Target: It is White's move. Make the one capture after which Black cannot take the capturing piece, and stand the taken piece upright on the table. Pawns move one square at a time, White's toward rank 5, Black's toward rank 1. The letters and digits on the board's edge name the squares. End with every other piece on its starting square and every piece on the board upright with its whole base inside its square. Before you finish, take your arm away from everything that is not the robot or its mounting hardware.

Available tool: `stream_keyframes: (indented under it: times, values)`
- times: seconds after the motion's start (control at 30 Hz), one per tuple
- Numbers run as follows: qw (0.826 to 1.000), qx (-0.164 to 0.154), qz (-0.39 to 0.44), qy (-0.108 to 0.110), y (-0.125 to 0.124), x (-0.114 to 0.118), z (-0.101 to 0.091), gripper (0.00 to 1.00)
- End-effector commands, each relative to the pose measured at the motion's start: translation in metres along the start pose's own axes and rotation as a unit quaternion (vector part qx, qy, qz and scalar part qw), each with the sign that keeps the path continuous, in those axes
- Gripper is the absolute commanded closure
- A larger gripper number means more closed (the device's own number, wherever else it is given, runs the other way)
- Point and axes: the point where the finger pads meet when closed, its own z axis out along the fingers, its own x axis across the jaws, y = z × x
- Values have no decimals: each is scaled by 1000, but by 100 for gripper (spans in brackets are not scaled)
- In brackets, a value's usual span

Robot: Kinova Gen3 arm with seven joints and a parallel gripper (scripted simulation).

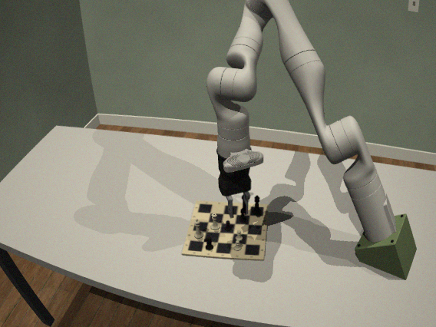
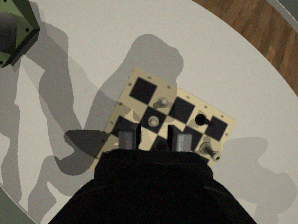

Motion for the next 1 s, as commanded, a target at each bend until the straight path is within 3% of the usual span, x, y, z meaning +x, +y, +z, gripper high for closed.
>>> stream_keyframes:
  times: [0.0,0.67,0.97]
  values:
    - [1000,1,-3,-1,-2,-1,1,32]
    - [1000,1,-4,-2,-2,-2,11,32]
    - [1000,1,-4,-2,-2,-2,25,32]
